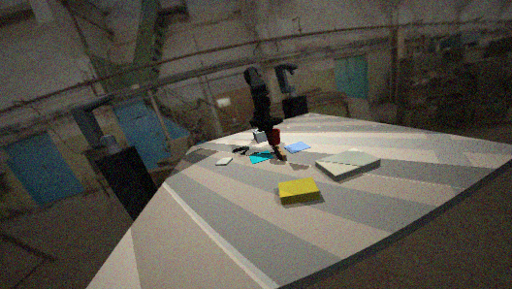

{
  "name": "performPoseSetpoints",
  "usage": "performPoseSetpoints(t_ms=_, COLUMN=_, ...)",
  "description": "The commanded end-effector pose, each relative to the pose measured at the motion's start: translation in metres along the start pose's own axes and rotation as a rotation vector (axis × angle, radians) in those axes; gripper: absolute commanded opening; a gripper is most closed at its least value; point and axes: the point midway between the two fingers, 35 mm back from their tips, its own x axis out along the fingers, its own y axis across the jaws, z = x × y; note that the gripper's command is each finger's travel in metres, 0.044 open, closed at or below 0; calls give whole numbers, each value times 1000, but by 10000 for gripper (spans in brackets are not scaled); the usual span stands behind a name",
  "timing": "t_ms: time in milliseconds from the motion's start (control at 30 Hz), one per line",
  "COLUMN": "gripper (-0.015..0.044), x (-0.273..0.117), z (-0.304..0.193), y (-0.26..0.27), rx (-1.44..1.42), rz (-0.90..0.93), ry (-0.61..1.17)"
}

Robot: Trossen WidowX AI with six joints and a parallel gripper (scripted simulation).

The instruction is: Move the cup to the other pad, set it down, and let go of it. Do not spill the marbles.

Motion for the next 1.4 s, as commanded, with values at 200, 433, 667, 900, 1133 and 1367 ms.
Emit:
performPoseSetpoints(t_ms=200, gripper=0, x=-2, z=17, y=-12, rx=-1, rz=0, ry=-8)
performPoseSetpoints(t_ms=433, gripper=0, x=-3, z=29, y=-20, rx=-1, rz=-1, ry=-9)
performPoseSetpoints(t_ms=667, gripper=0, x=-5, z=40, y=-29, rx=-1, rz=-1, ry=-10)
performPoseSetpoints(t_ms=900, gripper=0, x=-6, z=52, y=-37, rx=-1, rz=-2, ry=-11)
performPoseSetpoints(t_ms=1133, gripper=0, x=-7, z=63, y=-46, rx=-1, rz=-3, ry=-12)
performPoseSetpoints(t_ms=1367, gripper=0, x=-6, z=70, y=-52, rx=-1, rz=-3, ry=-12)
